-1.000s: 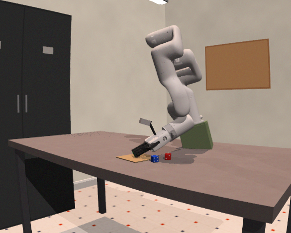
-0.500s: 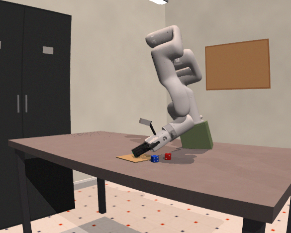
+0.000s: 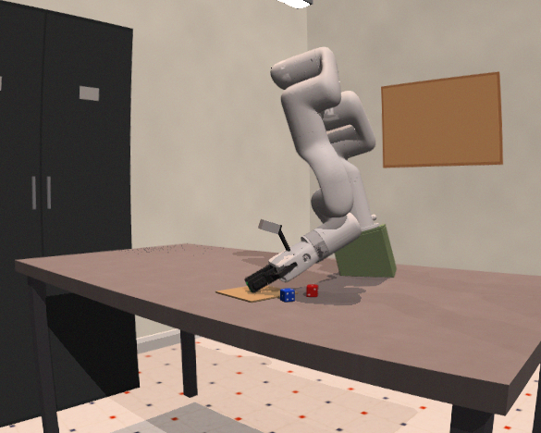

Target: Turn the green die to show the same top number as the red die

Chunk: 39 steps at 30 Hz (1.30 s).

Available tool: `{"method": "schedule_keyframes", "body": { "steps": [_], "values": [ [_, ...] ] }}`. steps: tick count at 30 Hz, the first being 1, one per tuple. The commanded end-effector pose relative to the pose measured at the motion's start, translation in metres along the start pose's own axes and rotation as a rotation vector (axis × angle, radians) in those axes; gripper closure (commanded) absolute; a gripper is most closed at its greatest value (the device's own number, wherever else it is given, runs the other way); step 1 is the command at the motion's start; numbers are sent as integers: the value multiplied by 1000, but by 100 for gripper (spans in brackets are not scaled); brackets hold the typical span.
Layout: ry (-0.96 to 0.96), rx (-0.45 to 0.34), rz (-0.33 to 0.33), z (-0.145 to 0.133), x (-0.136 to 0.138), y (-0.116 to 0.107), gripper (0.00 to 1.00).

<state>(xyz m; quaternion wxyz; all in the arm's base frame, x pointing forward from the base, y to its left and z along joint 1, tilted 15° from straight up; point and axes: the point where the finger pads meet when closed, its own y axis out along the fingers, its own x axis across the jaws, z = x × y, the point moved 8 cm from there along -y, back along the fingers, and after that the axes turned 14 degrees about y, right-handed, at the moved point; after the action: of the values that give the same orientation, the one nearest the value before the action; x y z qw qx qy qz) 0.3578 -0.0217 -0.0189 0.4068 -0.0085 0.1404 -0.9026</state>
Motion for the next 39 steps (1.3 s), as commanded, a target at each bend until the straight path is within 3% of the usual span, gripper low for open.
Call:
{"method": "schedule_keyframes", "body": {
  "steps": [1,8,15,39],
  "values": [
    [2,1,1,1,-1,0,75],
    [2,1,1,1,-1,0,71],
    [2,1,1,1,-1,0,58],
    [2,1,1,1,-1,0,58]
  ]
}}
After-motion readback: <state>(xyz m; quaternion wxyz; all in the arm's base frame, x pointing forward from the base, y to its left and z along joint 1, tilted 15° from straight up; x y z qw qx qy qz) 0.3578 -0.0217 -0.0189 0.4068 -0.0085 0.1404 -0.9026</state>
